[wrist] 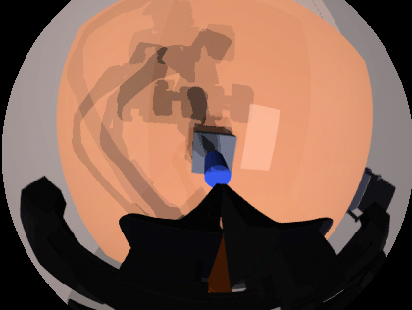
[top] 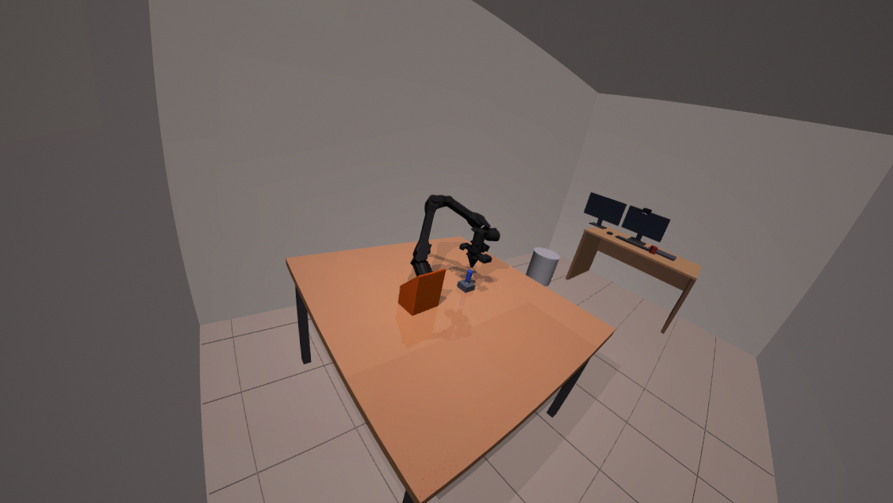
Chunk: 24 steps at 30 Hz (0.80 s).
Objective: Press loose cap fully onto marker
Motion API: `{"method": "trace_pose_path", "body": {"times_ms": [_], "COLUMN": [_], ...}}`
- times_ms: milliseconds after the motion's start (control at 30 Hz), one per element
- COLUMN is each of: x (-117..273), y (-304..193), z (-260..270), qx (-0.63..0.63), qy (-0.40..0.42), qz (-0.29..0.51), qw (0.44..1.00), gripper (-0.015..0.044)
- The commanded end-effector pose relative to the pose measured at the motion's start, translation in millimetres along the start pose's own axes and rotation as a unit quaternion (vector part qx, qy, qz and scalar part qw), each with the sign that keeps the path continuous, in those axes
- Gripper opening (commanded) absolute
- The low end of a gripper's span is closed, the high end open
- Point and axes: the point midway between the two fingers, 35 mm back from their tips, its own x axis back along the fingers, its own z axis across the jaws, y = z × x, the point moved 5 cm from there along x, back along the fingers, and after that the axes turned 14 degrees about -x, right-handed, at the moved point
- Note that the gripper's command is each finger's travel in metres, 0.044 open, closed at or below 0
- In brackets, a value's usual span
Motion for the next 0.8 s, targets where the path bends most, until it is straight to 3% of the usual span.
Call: {"method": "trace_pose_path", "body": {"times_ms": [0, 767], "x": [-7, -27], "y": [-1, 0], "z": [0, 0], "qx": [0.0, 0.001], "qy": [0.002, 0.002], "qz": [0.003, -0.003], "qw": [1.0, 1.0], "gripper": [0.0, 0.0]}}
